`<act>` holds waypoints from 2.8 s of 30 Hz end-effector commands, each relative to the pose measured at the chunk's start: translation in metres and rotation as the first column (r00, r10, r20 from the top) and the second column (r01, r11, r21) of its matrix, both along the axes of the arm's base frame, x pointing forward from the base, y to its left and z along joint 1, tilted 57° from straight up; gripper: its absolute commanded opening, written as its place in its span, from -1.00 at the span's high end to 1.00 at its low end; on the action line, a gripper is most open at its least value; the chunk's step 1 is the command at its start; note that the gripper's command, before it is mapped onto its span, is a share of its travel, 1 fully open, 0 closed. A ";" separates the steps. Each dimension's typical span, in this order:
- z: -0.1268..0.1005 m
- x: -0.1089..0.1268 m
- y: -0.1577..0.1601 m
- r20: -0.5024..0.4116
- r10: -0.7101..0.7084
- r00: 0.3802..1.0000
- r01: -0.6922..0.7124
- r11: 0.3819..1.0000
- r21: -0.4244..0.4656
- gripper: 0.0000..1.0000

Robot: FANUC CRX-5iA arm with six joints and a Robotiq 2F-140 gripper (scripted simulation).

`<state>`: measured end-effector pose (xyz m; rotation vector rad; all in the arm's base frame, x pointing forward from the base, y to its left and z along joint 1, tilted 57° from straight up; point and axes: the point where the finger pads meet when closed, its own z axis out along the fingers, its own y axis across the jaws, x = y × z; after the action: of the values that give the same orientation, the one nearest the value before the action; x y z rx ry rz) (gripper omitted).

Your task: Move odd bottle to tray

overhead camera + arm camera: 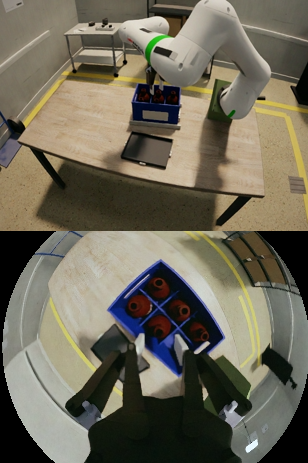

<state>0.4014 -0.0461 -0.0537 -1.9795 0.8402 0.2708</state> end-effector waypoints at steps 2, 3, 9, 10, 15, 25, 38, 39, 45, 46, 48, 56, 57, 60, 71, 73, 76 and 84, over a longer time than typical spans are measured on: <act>0.000 0.000 -0.001 0.000 -0.001 1.000 0.001 1.000 -0.001 0.12; 0.000 0.000 -0.001 0.000 -0.001 1.000 0.001 1.000 -0.001 0.12; 0.000 0.000 -0.001 0.000 -0.001 1.000 0.001 1.000 -0.001 0.12; 0.000 0.000 -0.001 0.000 -0.001 1.000 0.001 1.000 -0.001 0.12; 0.000 0.000 -0.001 0.000 -0.001 1.000 0.001 1.000 -0.001 0.12; -0.001 0.000 0.001 0.000 -0.001 1.000 0.001 1.000 -0.001 0.12; -0.007 0.002 0.010 0.000 -0.001 1.000 0.001 1.000 -0.001 0.12; -0.007 0.002 0.011 0.000 -0.001 1.000 0.001 1.000 -0.001 0.12; -0.012 0.003 0.018 0.000 -0.001 1.000 0.001 1.000 -0.001 0.12; -0.012 0.003 0.018 0.000 -0.001 1.000 0.001 1.000 -0.001 0.12; -0.013 0.004 0.019 0.000 -0.001 1.000 0.001 1.000 -0.001 0.12; -0.018 0.005 0.027 0.000 -0.001 1.000 0.001 1.000 -0.001 0.12; -0.019 0.005 0.028 0.000 -0.001 1.000 0.001 1.000 -0.001 0.12; -0.020 0.006 0.031 0.000 -0.001 1.000 0.001 1.000 -0.001 0.12; -0.023 0.006 0.035 0.000 -0.001 1.000 0.001 1.000 -0.001 0.12; -0.023 0.006 0.035 0.000 -0.001 1.000 0.001 1.000 -0.001 0.12; -0.023 0.007 0.036 0.000 -0.001 1.000 0.001 1.000 -0.001 0.12; -0.024 0.007 0.036 0.000 -0.001 1.000 0.001 1.000 -0.001 0.12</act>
<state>0.4078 -0.0096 -0.0773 -1.9795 0.8403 0.2708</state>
